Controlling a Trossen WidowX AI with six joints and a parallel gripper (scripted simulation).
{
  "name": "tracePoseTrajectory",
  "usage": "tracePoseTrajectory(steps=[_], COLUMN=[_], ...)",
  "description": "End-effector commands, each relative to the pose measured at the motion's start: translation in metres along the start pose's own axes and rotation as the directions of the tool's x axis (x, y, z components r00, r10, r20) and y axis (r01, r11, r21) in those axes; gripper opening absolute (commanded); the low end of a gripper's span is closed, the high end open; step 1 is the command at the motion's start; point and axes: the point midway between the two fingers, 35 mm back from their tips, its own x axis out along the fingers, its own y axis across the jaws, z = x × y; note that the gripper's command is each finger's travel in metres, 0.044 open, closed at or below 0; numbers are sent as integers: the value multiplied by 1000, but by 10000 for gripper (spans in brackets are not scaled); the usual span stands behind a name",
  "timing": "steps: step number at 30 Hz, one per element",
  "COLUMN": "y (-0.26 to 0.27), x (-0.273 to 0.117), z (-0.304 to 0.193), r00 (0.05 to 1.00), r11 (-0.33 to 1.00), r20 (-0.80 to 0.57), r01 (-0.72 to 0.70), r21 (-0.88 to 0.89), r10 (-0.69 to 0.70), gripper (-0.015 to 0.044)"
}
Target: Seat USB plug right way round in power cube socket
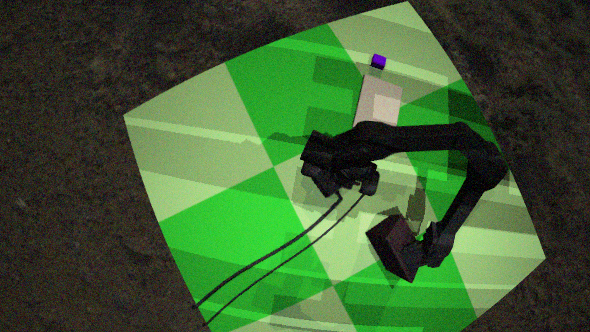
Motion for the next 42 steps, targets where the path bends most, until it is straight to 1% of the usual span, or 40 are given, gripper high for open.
tracePoseTrajectory(steps=[1,10,20,30,42], y=[0,0,0,0,0], x=[0,0,0,0,0], z=[0,0,0,0,0], r00=[1000,1000,1000,1000,1000], r11=[996,948,833,661,396], r20=[0,0,0,0,0], r01=[0,0,0,0,0], r21=[-90,-320,-554,-751,-918], r10=[0,0,0,0,0], gripper=[0,0,0,0,0])
